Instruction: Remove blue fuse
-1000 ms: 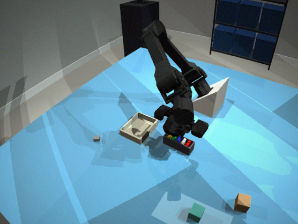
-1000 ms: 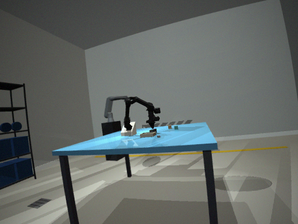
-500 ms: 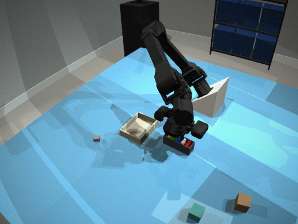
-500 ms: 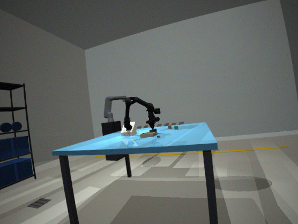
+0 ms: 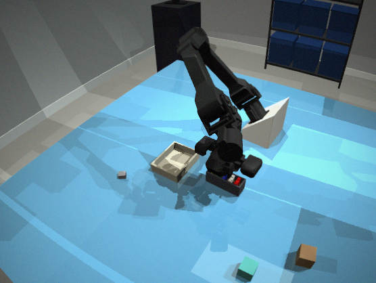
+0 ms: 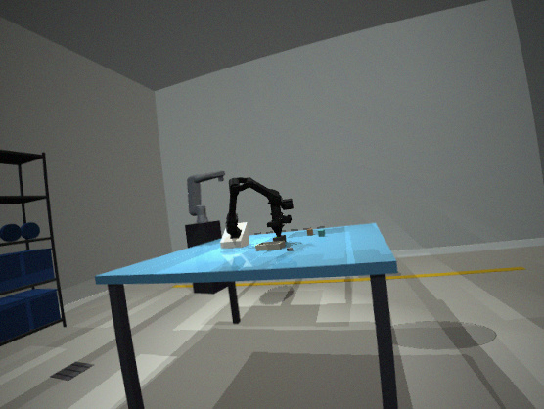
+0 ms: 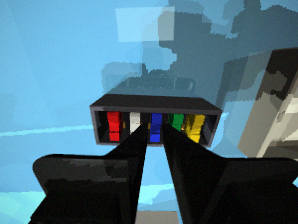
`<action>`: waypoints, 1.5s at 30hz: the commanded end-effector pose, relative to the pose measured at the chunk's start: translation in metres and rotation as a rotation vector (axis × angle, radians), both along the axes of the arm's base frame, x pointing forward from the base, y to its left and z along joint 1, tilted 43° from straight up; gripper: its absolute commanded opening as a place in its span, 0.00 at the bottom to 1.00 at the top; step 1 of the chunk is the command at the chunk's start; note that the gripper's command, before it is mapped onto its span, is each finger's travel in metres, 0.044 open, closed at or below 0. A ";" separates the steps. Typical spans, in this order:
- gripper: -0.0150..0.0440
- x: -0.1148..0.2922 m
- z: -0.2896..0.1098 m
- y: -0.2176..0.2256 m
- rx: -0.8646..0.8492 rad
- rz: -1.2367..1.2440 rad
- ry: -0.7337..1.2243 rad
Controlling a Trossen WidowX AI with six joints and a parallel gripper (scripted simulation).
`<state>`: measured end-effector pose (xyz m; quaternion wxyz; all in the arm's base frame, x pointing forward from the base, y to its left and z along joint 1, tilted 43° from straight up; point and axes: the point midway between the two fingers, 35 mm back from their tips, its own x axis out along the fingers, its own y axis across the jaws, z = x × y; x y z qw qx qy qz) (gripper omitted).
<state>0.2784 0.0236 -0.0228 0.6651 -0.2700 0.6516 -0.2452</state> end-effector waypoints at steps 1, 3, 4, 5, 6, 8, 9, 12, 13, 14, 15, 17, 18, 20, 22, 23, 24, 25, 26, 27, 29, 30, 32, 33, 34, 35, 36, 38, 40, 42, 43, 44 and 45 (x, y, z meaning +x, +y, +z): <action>0.36 0.000 0.000 0.000 0.000 0.000 0.000; 0.34 0.000 0.000 0.000 0.000 0.000 0.000; 0.33 0.000 0.000 0.000 0.000 0.000 0.000; 0.32 0.000 0.000 0.000 0.000 0.000 0.000; 0.31 0.000 0.000 0.000 0.000 0.000 0.000; 0.28 0.000 0.000 0.000 0.000 0.000 0.000; 0.27 0.000 0.000 0.000 0.000 0.000 0.000; 0.25 0.000 0.000 0.000 0.000 0.000 0.000; 0.25 0.000 0.000 0.000 0.000 0.000 0.000; 0.25 0.000 0.000 0.000 0.000 0.000 0.000; 0.25 0.000 0.000 0.000 0.000 0.000 0.000; 0.25 0.000 0.001 0.001 0.000 0.000 0.000; 0.25 0.000 0.001 0.001 0.000 0.000 0.000; 0.25 0.000 0.002 0.002 0.000 0.000 0.000; 0.25 0.000 0.003 0.003 0.000 0.000 0.000; 0.25 0.000 0.003 0.003 0.000 0.000 0.000; 0.25 0.000 0.003 0.003 0.000 0.001 0.000; 0.25 0.000 0.004 0.004 0.000 0.001 0.000; 0.25 0.000 0.004 0.004 0.000 0.001 0.000; 0.25 0.000 0.004 0.004 0.000 0.001 0.000; 0.25 0.000 0.005 0.005 0.000 0.001 0.000; 0.25 0.000 0.005 0.005 0.000 0.001 0.000; 0.25 0.000 0.006 0.006 0.000 0.001 0.000; 0.25 0.000 0.006 0.006 0.000 0.001 0.000; 0.25 0.000 0.007 0.007 0.000 0.001 0.000; 0.25 0.000 0.007 0.007 0.000 0.001 0.000; 0.25 0.000 0.007 0.007 0.000 0.001 0.000; 0.25 0.000 0.008 0.008 0.000 0.001 0.000; 0.25 0.000 0.009 0.009 0.000 0.001 0.000; 0.25 0.000 0.010 0.009 0.000 0.002 0.000; 0.25 0.000 0.010 0.010 0.000 0.002 0.000; 0.25 0.000 0.010 0.010 0.000 0.002 0.000; 0.25 0.000 0.011 0.010 0.000 0.002 0.000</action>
